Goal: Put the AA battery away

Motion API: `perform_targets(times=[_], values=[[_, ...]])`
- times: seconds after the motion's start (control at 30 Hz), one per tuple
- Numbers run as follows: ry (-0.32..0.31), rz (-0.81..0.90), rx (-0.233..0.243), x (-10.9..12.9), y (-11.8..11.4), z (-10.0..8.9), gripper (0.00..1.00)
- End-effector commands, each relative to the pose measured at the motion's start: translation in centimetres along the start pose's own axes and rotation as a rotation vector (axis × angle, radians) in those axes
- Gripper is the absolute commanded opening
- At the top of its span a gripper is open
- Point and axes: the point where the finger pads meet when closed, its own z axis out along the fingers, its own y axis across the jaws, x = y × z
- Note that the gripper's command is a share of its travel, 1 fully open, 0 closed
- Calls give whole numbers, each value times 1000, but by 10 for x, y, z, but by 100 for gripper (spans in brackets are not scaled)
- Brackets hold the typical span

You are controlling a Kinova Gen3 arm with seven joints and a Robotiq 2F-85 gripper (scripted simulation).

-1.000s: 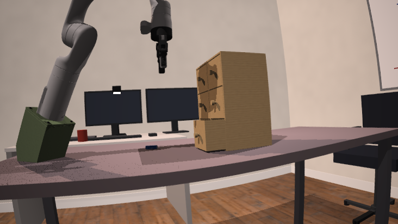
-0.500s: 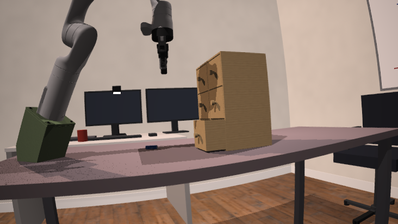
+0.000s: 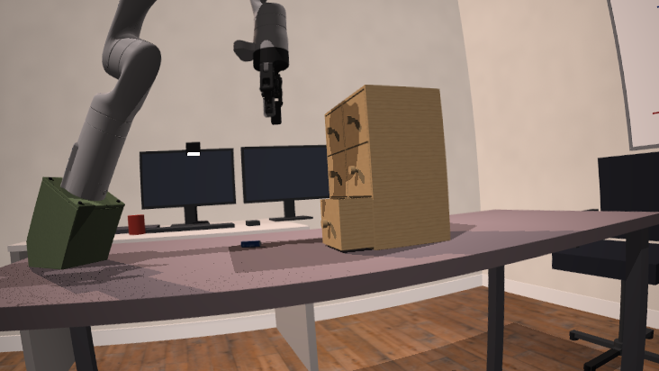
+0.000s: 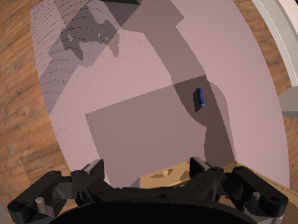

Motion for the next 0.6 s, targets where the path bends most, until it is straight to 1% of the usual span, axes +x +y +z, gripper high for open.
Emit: perform_targets(times=[0.0, 0.1, 0.57], values=[[0, 23, 3, -1, 0, 1, 100], [0, 35, 3, -2, 0, 2, 100], [0, 212, -2, -8, 2, 8, 100]])
